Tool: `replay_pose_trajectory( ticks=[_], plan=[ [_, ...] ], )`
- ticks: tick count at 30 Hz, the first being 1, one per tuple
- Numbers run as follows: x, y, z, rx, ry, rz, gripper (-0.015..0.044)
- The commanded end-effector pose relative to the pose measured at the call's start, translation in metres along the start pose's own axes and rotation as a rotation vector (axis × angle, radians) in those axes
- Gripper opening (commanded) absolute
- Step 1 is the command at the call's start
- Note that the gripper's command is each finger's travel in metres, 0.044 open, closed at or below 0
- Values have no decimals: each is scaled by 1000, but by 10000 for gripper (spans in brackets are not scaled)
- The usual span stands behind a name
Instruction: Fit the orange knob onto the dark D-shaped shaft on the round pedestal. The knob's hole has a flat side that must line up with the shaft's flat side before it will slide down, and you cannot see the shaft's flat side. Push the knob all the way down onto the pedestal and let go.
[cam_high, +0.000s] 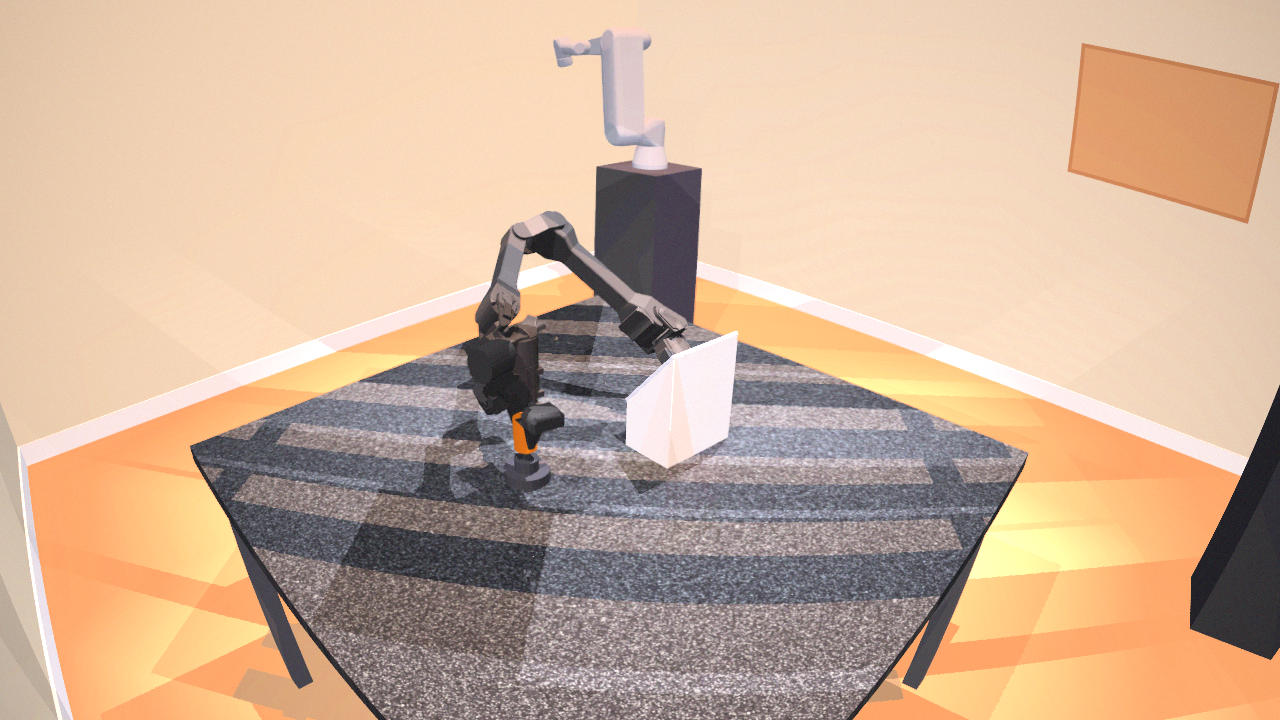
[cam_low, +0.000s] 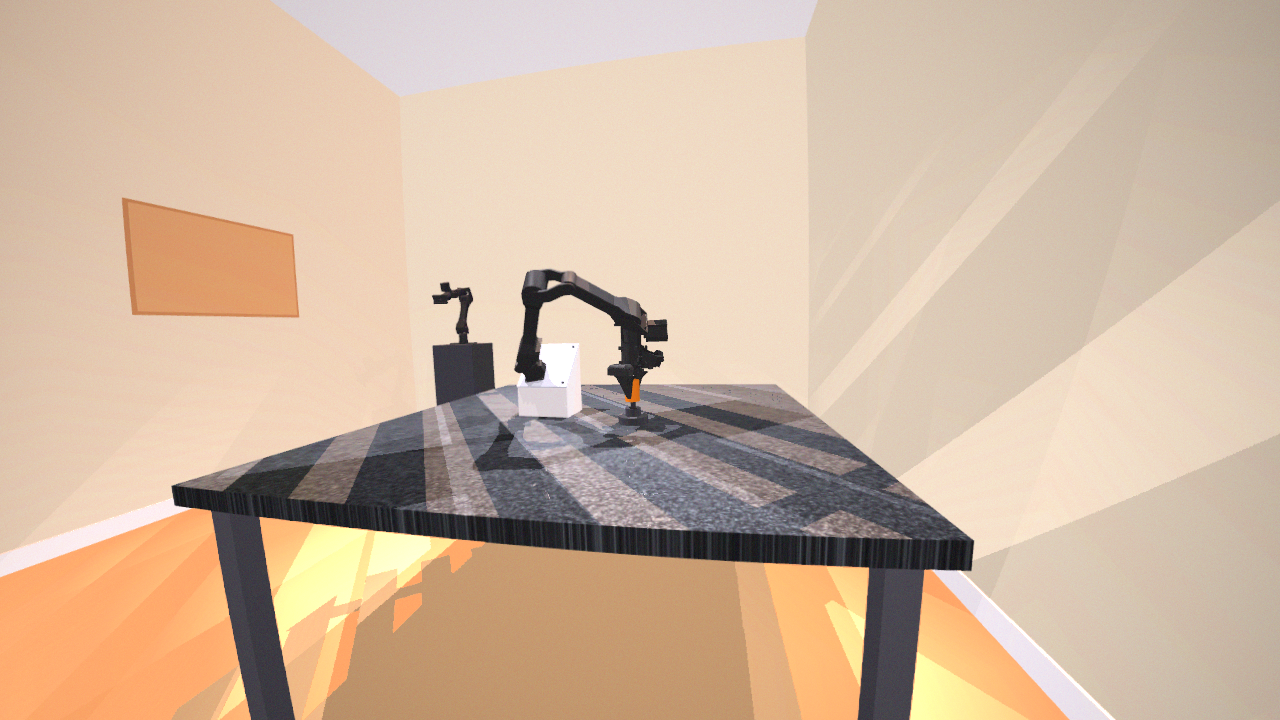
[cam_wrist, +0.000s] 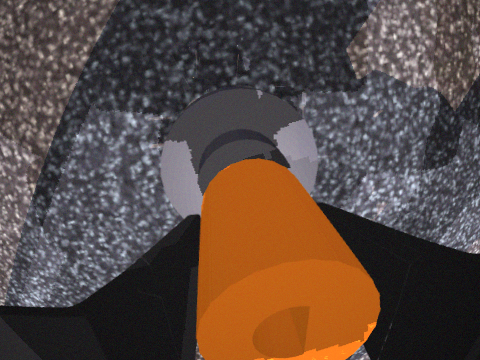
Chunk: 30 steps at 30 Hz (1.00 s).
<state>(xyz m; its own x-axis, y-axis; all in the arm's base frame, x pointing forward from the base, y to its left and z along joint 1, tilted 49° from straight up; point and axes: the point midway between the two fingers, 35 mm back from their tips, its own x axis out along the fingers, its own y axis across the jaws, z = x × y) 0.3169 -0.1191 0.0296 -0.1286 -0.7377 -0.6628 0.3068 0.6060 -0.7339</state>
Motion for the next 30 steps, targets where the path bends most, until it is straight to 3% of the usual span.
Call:
replay_pose_trajectory(
  ticks=[1, 5, 30],
  plan=[
    [-2, 0, 0, 69, -3, -1, 0],
    [-1, 2, 0, 191, -3, -1, 0],
    [2, 1, 0, 191, -3, -1, 0]
  ],
)
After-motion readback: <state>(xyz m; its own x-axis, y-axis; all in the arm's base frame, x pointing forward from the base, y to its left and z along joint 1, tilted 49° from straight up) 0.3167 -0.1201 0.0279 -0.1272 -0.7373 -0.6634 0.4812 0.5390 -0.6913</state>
